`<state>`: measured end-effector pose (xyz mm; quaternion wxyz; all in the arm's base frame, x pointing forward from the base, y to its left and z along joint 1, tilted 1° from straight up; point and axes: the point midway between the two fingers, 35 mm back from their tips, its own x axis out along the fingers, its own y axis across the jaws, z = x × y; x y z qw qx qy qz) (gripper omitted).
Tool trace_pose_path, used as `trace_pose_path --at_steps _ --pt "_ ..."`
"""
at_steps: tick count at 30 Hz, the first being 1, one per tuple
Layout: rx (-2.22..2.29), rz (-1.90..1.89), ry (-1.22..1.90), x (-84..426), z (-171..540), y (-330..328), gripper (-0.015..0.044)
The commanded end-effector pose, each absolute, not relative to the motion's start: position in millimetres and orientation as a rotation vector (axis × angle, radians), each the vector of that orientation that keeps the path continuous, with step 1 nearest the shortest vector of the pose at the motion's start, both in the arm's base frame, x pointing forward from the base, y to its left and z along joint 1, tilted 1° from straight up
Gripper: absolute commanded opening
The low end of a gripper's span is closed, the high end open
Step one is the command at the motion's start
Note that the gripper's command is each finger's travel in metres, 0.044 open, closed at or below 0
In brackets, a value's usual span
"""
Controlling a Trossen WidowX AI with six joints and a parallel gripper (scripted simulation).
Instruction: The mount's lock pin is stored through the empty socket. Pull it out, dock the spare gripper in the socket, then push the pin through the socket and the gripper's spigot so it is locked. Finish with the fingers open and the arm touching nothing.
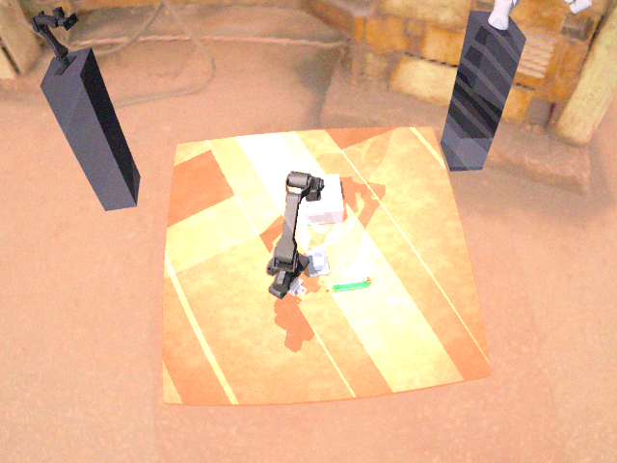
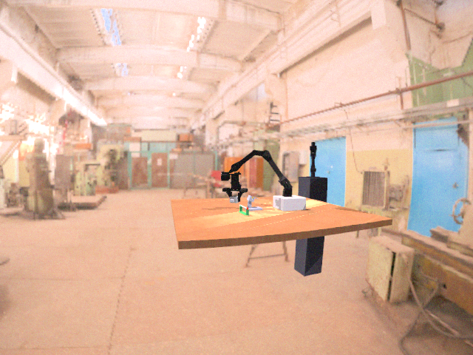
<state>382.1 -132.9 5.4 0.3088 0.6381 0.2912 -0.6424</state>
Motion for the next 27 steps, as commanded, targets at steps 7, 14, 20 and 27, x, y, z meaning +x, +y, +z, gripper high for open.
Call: trace_pose_path --at_steps 7,14,20,27 --pt "1.852 -1.841 0.575 381.0 9.0 -132.1 0.0" --pt "1.961 -1.944 0.427 379.2 9.2 -131.3 0.0" --pt "2.05 -2.029 0.29 377.7 9.3 -130.6 0.0" --pt "2.149 -2.121 0.118 375.9 9.5 -129.8 0.0"
